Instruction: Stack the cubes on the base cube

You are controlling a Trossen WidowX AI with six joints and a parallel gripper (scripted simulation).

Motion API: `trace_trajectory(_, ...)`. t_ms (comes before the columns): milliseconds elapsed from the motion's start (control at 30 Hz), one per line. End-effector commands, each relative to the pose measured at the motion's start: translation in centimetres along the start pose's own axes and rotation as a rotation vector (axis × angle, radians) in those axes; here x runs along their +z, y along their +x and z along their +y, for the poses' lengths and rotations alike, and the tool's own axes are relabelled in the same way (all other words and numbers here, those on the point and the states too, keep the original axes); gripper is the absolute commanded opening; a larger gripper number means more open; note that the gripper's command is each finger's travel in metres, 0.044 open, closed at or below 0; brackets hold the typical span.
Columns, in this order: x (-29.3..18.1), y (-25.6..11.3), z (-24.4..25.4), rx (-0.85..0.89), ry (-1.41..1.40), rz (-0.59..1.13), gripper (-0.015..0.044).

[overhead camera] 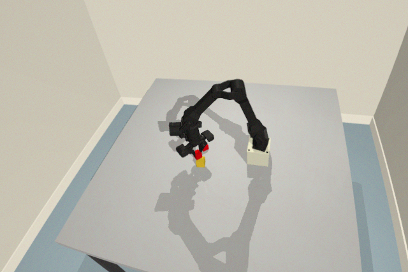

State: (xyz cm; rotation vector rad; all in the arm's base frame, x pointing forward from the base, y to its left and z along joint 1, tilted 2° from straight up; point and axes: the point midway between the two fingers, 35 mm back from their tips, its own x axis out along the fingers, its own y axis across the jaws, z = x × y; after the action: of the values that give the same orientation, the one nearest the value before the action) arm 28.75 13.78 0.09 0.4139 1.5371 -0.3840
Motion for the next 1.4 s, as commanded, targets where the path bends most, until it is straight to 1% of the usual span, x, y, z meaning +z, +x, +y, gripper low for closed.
trace_trajectory(0, -0.1, 0.1, 0.0, 0.001, -0.002, 0.005, 0.0105)
trace_trajectory(33, -0.1, 0.1, 0.0, 0.001, -0.002, 0.005, 0.0105)
trace_trajectory(167, -0.1, 0.1, 0.0, 0.001, -0.002, 0.005, 0.0205)
trace_trajectory(333, -0.1, 0.1, 0.0, 0.001, -0.002, 0.005, 0.0205)
trace_trajectory(433, 0.0, -0.8, 0.0, 0.0, 0.0, 0.0, 0.0205)
trace_trajectory(1133, 0.0, -3.0, 0.0, 0.0, 0.0, 0.0, 0.0205)
trace_trajectory(1333, 0.0, -3.0, 0.0, 0.0, 0.0, 0.0, 0.0205)
trace_trajectory(1367, 0.1, -2.8, -0.1, -0.004, 0.003, 0.003, 0.0231)
